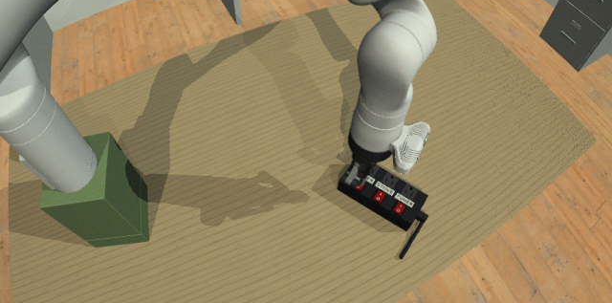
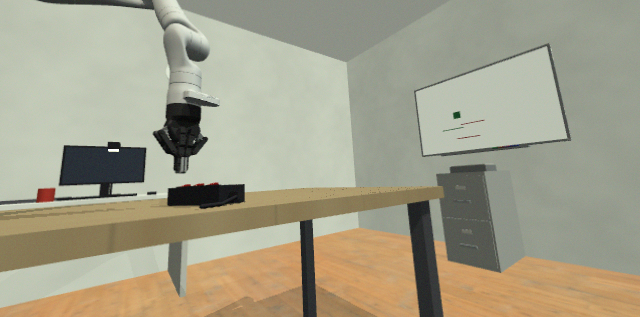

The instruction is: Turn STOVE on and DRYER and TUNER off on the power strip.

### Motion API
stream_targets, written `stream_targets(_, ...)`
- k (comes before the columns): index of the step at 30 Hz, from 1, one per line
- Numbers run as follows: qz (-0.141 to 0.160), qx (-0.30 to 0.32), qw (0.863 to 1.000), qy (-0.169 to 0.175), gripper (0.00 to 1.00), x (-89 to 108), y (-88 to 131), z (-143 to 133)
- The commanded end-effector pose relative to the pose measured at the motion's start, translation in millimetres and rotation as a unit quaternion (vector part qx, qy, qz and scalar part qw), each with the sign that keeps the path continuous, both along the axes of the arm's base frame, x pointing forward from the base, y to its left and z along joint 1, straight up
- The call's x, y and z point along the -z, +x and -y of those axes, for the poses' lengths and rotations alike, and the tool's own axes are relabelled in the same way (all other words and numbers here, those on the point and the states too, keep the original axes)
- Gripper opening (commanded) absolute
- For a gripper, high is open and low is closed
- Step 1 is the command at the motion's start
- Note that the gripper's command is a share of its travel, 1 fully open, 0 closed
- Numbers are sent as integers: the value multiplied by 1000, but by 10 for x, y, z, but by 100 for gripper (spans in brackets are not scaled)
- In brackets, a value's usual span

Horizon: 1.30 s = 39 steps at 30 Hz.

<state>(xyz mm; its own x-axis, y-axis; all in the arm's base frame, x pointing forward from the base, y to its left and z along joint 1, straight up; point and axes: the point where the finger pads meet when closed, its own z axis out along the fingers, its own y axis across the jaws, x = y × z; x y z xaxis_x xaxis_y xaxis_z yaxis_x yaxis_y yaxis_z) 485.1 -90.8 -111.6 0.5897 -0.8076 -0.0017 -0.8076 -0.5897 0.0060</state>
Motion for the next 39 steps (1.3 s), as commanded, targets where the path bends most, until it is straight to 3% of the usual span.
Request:
stream_targets(1, 5, -1, 1000, 1, 0, -73, 43, -24)
stream_targets(25, 5, -1, 1000, 1, 0, -100, 48, -21)
stream_targets(31, 6, -1, 1000, 1, 0, -229, 385, 243)
stream_targets(39, 5, -1, 1000, 1, 0, -241, 410, 266)
